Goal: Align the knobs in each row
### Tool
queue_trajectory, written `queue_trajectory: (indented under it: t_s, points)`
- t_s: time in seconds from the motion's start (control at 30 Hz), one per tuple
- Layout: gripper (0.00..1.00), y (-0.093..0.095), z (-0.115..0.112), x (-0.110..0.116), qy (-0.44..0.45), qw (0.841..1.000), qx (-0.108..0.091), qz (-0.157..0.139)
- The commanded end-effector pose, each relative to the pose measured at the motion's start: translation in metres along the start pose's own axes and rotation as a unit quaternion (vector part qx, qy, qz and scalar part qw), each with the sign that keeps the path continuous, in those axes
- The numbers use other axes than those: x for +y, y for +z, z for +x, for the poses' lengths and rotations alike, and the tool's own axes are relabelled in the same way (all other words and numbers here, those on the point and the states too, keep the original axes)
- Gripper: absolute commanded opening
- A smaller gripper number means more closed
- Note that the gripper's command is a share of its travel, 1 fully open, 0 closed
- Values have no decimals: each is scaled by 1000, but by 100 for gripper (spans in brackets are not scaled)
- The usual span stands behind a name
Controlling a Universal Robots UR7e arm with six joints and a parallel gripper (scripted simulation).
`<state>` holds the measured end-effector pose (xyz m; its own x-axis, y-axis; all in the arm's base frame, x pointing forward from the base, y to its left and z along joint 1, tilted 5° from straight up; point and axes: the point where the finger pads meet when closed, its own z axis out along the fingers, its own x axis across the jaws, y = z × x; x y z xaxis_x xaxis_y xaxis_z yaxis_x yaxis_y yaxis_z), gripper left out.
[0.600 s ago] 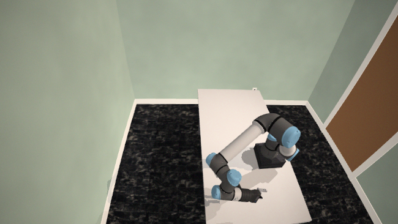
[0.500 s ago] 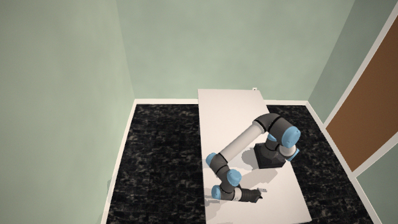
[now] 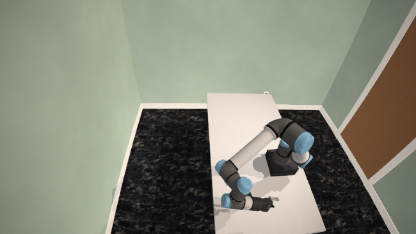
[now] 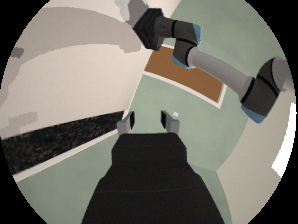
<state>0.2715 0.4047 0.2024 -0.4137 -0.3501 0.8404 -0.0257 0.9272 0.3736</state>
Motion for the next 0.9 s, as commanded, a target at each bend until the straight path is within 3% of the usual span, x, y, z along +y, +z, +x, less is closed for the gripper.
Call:
queue_trajectory:
  t_s: [0.0, 0.2, 0.5, 0.87]
  points:
    - [100, 0, 1, 0, -1, 1000, -1, 0]
    - [100, -2, -1, -3, -10, 1000, -6, 1]
    - [100, -8, -11, -21, -54, 998, -30, 4]
    - [100, -26, -41, -76, -185, 977, -104, 29]
